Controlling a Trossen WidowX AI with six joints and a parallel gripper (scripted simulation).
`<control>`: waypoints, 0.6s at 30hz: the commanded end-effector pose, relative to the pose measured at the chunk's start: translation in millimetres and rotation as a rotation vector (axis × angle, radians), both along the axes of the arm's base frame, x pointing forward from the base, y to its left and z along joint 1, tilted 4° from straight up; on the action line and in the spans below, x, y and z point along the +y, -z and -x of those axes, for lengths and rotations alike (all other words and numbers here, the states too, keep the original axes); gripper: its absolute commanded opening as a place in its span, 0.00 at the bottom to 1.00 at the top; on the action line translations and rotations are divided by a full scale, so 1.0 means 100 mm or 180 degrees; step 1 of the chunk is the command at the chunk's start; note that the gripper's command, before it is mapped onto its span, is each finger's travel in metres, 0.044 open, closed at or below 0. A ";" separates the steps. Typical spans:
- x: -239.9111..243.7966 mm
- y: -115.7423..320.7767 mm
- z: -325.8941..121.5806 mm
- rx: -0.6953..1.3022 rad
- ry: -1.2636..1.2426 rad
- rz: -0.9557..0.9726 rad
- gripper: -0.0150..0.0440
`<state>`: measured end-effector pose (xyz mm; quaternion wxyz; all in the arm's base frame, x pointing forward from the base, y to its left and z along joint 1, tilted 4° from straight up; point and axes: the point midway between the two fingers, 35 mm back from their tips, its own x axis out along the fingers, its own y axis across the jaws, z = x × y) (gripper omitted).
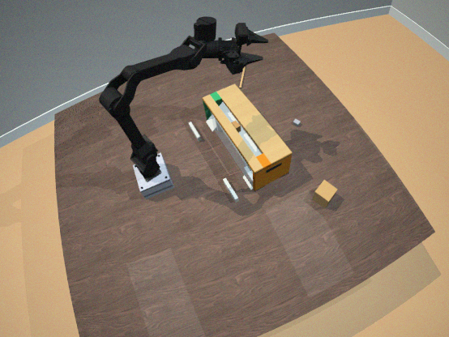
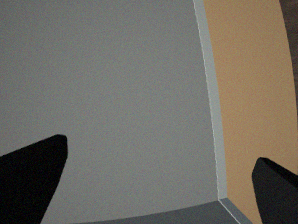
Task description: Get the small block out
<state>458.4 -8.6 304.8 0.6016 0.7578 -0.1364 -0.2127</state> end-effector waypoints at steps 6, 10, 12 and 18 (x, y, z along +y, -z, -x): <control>-0.51 1.16 0.22 0.2134 -0.0689 0.0213 0.93; -0.63 1.47 0.49 0.2771 -0.0986 0.0025 0.93; -0.67 1.60 0.65 0.3069 -0.1151 -0.0122 0.93; -0.71 1.85 1.22 0.3822 -0.1695 -0.0802 0.93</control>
